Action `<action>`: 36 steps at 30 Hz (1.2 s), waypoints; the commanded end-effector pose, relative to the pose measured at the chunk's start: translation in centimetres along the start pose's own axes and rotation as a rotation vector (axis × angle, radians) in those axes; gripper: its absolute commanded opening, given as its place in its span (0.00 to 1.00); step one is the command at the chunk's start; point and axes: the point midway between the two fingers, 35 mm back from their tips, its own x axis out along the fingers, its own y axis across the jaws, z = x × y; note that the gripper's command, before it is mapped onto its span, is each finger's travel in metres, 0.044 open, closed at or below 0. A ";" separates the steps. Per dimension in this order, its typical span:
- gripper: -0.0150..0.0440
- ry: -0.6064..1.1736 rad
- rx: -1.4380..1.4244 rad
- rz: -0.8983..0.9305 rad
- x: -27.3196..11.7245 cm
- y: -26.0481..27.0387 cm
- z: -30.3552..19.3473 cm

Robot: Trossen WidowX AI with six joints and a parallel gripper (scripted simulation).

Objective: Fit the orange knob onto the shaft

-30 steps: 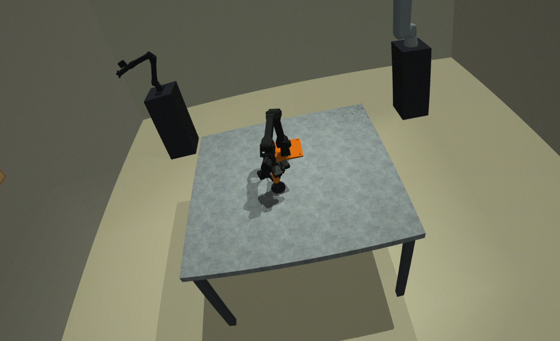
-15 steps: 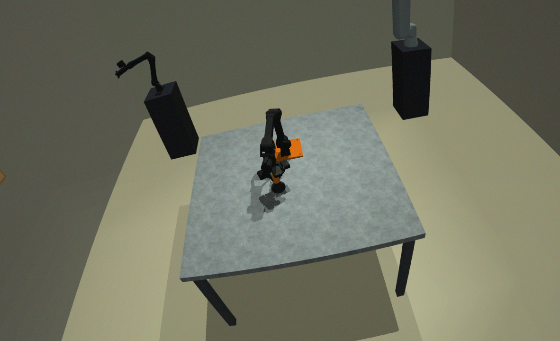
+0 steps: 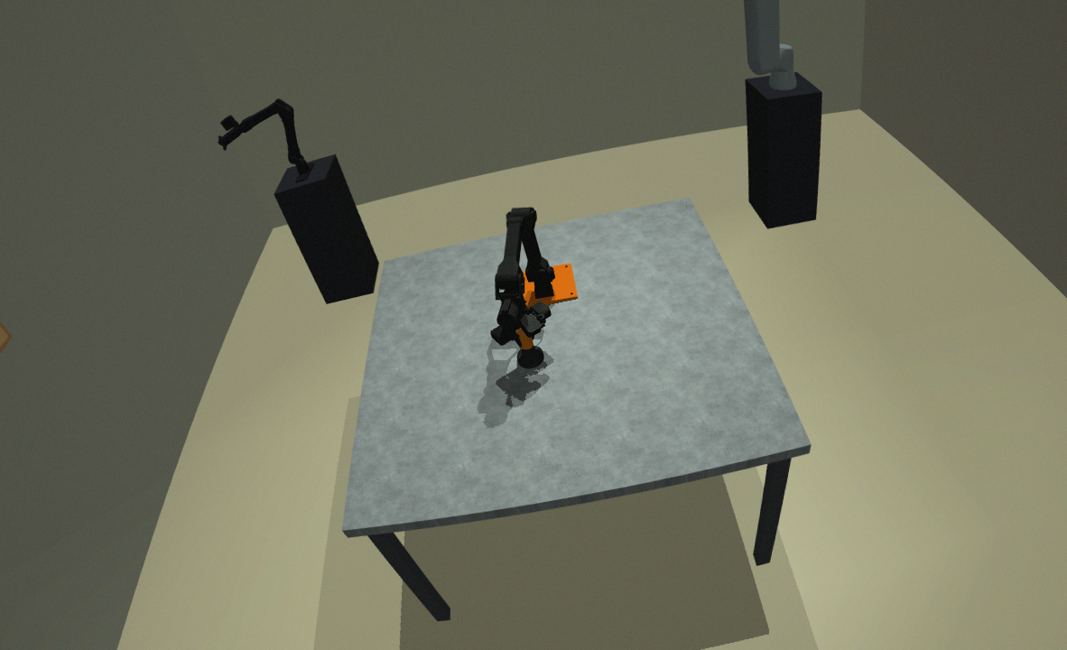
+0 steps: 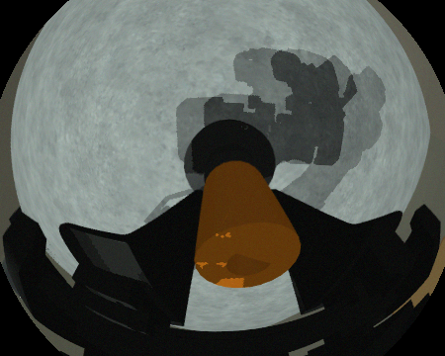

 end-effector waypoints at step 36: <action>0.25 -0.009 -0.229 -0.005 -0.2 0.2 -0.1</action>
